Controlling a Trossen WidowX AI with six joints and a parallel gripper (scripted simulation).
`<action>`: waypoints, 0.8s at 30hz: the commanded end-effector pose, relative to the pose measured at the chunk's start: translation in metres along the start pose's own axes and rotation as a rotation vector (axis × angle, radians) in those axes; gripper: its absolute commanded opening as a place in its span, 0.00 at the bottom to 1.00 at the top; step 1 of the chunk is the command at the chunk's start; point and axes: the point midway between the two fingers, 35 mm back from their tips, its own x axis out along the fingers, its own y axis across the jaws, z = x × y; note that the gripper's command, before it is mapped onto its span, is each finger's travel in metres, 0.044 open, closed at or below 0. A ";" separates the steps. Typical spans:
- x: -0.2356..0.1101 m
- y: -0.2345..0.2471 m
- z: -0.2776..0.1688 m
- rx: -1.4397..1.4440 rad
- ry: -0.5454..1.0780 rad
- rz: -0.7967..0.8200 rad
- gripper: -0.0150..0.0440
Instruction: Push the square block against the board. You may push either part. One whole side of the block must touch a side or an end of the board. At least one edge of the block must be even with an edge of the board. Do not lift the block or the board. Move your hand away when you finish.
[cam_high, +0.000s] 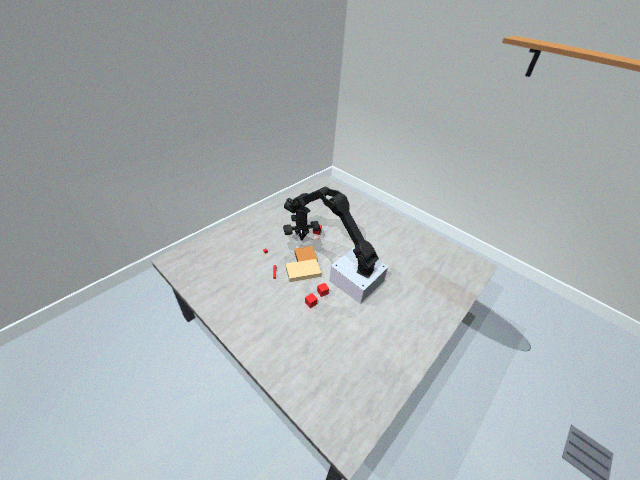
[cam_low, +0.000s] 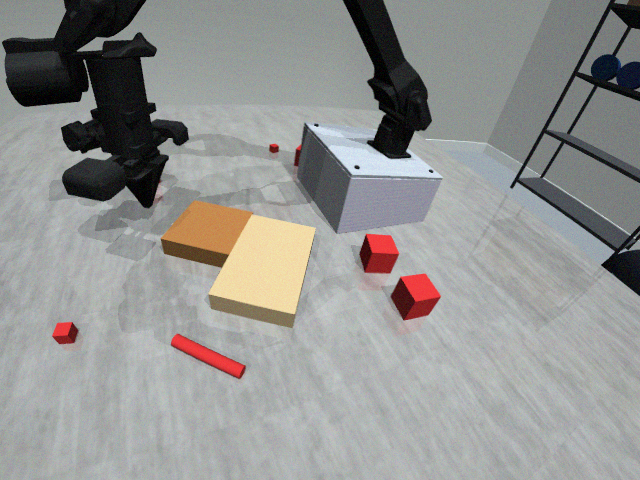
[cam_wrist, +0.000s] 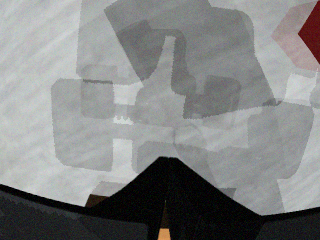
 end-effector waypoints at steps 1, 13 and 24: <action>-0.025 0.003 0.004 -0.005 -0.025 0.014 0.25; -0.024 -0.007 -0.009 -0.263 -0.031 0.014 0.25; -0.025 -0.023 -0.031 -0.646 -0.030 0.007 0.25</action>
